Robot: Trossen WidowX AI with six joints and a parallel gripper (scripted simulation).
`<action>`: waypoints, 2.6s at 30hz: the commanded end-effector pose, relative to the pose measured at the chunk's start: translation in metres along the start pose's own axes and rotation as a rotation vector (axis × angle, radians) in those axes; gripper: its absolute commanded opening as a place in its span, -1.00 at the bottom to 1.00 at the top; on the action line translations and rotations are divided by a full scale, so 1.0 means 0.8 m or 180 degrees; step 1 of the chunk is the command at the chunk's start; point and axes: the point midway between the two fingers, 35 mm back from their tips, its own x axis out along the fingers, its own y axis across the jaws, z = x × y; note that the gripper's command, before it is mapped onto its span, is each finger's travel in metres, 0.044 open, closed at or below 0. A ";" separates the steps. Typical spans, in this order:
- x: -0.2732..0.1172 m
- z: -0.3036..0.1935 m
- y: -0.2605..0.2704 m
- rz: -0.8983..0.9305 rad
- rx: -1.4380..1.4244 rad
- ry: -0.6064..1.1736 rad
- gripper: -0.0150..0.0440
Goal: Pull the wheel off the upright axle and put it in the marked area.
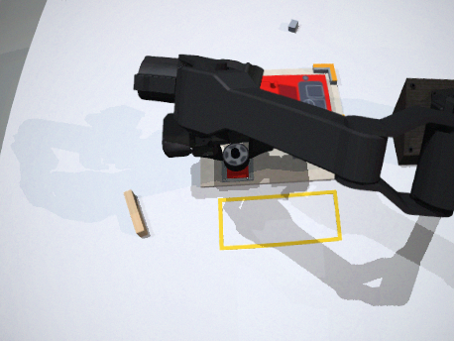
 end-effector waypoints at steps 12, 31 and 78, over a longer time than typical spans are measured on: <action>-0.010 0.002 -0.001 0.0009 0.0023 -0.0001 -0.49; -0.018 0.002 -0.001 0.0014 0.0024 0.0001 -0.49; -0.025 -0.002 0.000 0.0031 0.0028 0.0010 0.13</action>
